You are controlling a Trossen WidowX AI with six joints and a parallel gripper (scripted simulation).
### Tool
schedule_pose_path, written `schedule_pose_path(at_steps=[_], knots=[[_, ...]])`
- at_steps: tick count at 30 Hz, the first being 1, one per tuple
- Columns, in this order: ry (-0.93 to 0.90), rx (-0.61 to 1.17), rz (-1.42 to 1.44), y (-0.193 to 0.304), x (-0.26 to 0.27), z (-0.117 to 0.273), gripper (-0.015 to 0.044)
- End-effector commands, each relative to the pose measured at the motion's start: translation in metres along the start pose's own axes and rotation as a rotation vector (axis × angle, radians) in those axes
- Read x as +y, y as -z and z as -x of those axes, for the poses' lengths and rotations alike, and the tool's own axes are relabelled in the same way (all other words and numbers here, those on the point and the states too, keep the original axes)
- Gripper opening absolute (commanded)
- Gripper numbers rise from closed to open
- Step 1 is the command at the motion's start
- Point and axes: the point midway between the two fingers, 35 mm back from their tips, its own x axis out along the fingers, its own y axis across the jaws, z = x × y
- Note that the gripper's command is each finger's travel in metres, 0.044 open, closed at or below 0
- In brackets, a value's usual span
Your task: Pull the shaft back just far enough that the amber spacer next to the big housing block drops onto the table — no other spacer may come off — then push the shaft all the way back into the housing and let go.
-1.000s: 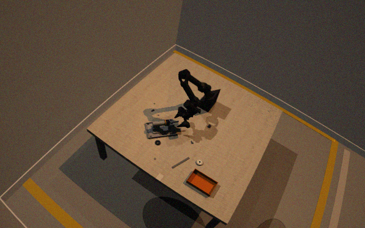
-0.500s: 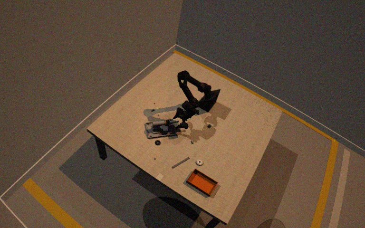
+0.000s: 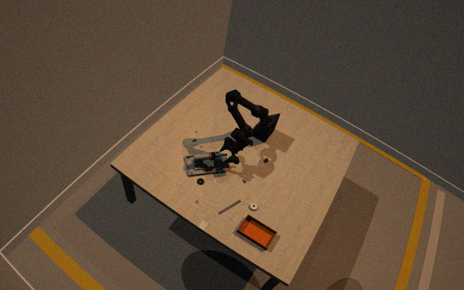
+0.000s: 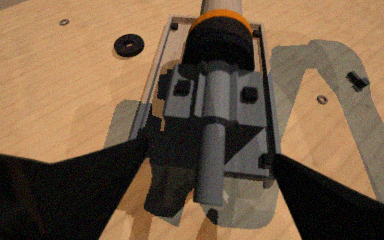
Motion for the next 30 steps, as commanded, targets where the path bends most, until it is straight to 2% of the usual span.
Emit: schedule_pose_path(at_steps=[1, 2, 17, 24, 30], knots=[[-0.004, -0.002, 0.004, -0.0016, 0.0023, -0.0002, 0.0440], [-0.004, -0.002, 0.004, -0.0016, 0.0023, -0.0002, 0.0440], [0.000, 0.000, 0.000, -0.0004, 0.0005, -0.0001, 0.0046], [-0.001, -0.001, 0.001, -0.0003, 0.0005, 0.0000, 0.0000], [-0.004, -0.002, 0.004, 0.0031, 0.0005, 0.0033, 0.0000]])
